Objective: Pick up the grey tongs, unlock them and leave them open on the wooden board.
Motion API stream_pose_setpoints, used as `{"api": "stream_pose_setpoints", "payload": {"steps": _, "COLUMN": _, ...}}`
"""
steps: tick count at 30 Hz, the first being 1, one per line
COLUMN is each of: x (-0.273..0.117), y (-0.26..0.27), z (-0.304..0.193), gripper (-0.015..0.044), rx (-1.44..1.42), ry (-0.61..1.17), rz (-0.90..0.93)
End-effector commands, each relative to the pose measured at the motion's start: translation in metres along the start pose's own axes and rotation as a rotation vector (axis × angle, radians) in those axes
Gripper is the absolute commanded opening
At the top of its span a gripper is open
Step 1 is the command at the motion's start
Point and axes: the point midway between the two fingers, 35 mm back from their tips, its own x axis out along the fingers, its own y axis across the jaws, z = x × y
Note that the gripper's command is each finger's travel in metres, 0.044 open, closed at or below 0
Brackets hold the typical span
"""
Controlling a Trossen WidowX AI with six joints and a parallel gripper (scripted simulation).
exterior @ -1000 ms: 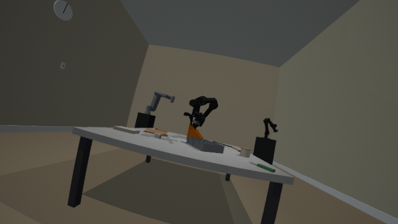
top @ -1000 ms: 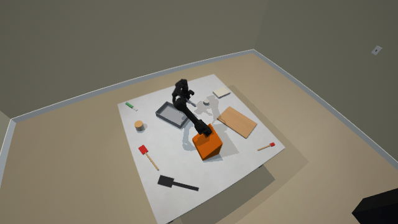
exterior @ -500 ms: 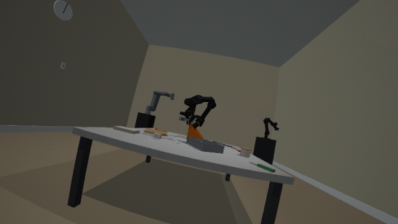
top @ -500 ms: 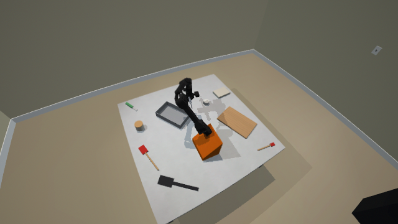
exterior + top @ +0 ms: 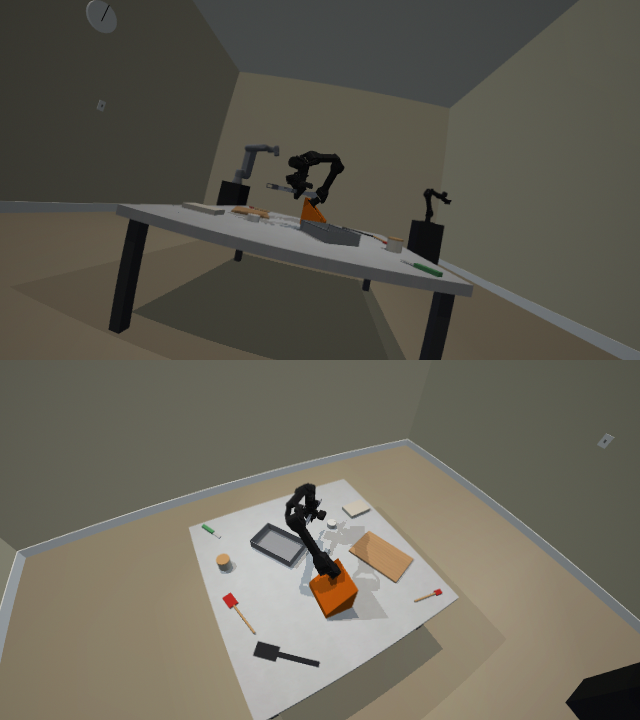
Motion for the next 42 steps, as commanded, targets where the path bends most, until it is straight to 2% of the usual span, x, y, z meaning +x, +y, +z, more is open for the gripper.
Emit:
{"api": "stream_pose_setpoints", "payload": {"steps": 1, "x": -0.002, "y": -0.007, "z": 0.008, "gripper": -0.0150, "rx": 0.141, "ry": -0.007, "rz": 0.000}}
{"api": "stream_pose_setpoints", "payload": {"steps": 42, "x": 0.005, "y": -0.094, "z": 0.062, "gripper": -0.0150, "rx": 1.795, "ry": 0.018, "rz": -0.003}}
